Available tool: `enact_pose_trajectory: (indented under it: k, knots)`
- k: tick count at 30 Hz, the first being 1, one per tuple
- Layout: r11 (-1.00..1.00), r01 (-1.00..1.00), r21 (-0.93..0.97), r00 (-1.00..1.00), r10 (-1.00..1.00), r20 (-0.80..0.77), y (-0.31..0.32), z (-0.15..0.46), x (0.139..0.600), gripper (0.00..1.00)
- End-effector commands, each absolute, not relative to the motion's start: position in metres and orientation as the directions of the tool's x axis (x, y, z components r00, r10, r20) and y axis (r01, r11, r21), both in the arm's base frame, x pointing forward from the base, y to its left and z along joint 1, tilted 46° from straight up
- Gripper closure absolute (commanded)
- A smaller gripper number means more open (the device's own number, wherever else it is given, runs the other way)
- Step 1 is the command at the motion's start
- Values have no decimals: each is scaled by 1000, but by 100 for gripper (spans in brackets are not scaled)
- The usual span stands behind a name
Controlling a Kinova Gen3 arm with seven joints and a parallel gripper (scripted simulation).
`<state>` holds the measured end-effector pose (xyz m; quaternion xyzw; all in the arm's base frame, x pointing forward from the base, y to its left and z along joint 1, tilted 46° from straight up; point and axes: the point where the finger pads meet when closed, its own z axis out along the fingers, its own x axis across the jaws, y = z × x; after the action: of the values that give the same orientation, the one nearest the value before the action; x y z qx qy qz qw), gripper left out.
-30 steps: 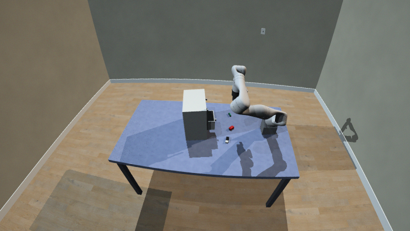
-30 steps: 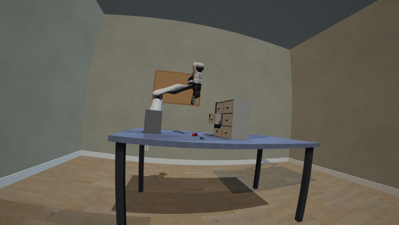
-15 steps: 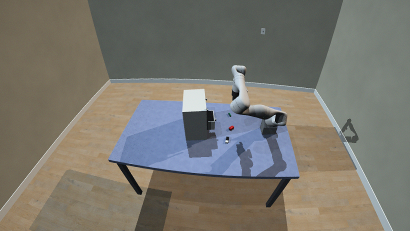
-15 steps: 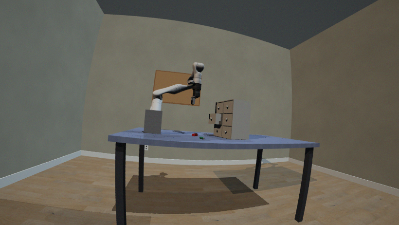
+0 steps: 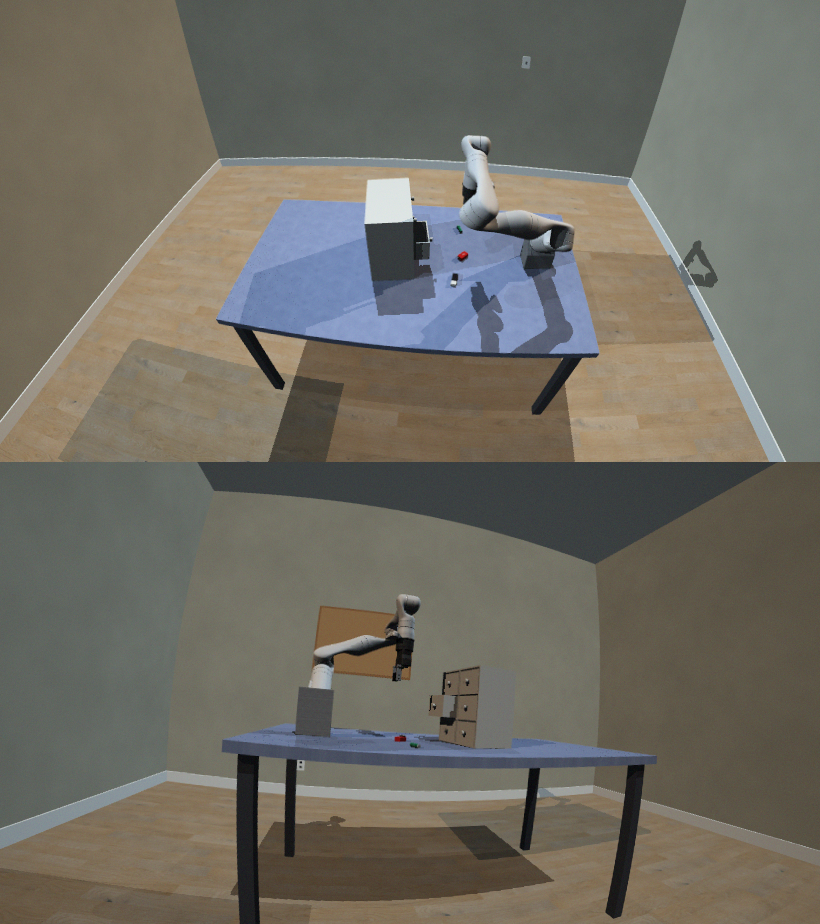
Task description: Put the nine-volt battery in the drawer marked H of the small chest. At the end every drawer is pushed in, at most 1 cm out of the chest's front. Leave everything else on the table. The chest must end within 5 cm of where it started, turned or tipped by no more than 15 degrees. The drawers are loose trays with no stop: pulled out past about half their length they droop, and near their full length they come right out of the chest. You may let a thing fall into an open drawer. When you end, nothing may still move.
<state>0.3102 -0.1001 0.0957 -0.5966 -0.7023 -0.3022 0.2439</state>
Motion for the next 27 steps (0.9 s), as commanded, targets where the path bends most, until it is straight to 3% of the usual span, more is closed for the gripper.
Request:
enact_pose_trajectory:
  k: [1,15,27]
  knots:
    - [125,981,149,-194,690,697,-93,84,312,33]
    - [383,822,421,-569,588,575,-28,-9,336,33]
    - [465,738,489,-675,525,519,-4,-42,340,33]
